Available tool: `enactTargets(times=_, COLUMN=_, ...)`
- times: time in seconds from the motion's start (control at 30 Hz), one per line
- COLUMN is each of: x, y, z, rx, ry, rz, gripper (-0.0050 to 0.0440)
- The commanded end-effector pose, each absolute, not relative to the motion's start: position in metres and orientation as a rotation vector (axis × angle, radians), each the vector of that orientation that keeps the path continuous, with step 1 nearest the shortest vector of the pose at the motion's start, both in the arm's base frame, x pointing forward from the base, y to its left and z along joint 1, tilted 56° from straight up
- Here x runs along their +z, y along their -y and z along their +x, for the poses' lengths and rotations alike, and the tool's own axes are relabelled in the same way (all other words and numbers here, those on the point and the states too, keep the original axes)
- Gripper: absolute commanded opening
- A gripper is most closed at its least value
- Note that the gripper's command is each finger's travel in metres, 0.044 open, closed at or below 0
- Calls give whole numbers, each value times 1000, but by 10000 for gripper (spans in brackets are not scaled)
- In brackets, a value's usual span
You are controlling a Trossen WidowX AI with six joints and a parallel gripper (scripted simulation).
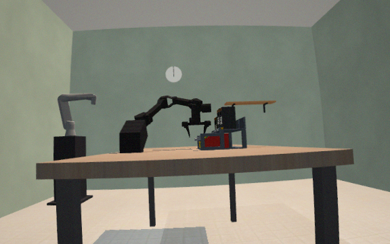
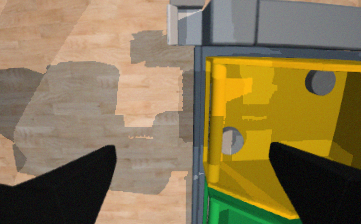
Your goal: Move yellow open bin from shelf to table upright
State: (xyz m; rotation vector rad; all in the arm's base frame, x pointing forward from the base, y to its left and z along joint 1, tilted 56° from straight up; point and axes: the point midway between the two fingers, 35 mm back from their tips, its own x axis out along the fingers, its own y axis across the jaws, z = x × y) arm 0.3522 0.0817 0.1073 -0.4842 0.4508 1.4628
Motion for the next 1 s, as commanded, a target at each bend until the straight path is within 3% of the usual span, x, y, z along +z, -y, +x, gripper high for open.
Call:
enactTargets(times=0.0, x=112, y=-80, z=353, rx=1459, ry=-440, rz=-495, gripper=440)
enactTargets(times=0.97, x=112, y=-79, z=354, rx=1457, ry=-440, rz=-496, gripper=425)
